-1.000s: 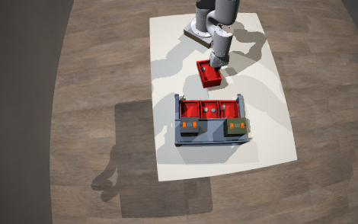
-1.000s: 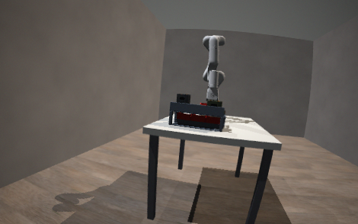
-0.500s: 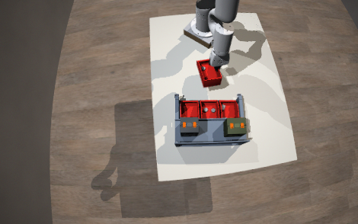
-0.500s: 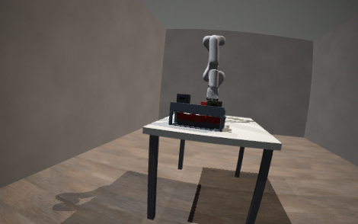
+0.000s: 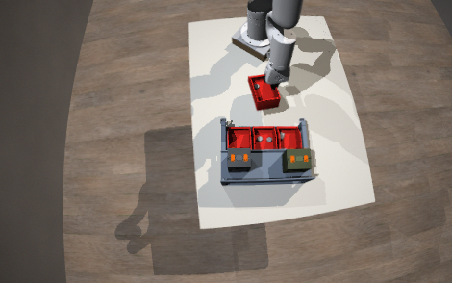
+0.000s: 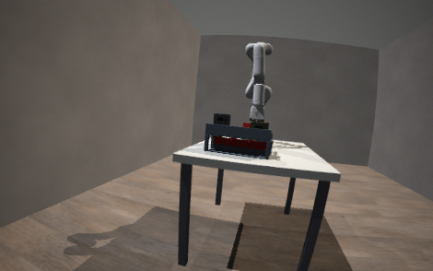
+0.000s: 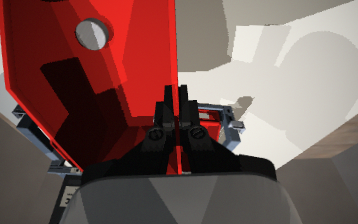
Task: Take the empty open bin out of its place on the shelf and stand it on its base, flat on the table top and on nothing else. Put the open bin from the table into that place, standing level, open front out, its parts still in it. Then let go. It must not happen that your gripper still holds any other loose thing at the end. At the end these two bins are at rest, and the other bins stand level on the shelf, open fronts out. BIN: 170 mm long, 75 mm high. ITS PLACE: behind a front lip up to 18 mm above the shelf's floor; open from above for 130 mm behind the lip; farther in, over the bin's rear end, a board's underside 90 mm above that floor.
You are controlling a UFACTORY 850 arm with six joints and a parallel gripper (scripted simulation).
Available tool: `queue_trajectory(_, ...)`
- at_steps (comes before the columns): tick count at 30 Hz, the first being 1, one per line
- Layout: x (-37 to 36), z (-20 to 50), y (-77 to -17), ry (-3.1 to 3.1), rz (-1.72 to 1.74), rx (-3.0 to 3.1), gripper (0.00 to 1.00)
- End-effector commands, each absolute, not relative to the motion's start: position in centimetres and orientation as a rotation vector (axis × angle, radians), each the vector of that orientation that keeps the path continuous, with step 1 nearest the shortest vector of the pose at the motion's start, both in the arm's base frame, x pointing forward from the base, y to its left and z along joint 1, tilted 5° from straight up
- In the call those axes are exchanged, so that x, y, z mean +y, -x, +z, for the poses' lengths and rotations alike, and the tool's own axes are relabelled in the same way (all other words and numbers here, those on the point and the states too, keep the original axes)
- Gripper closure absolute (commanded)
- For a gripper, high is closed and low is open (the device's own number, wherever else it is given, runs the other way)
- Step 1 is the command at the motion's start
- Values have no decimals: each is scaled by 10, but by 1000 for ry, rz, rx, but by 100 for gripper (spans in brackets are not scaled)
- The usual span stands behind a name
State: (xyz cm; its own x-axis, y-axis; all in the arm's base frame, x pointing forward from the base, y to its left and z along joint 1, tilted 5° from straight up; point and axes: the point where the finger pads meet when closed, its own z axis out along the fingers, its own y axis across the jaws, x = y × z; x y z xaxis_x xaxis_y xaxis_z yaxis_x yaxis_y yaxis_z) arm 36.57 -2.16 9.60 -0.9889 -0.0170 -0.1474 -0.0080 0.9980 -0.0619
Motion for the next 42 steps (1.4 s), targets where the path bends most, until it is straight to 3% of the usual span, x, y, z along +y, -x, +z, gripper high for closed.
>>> queue_trajectory(1, -21, 102, -366, 18, -93, 3086, 100)
queue_trajectory(42, -6, 111, -394, -270, -85, 3069, 100)
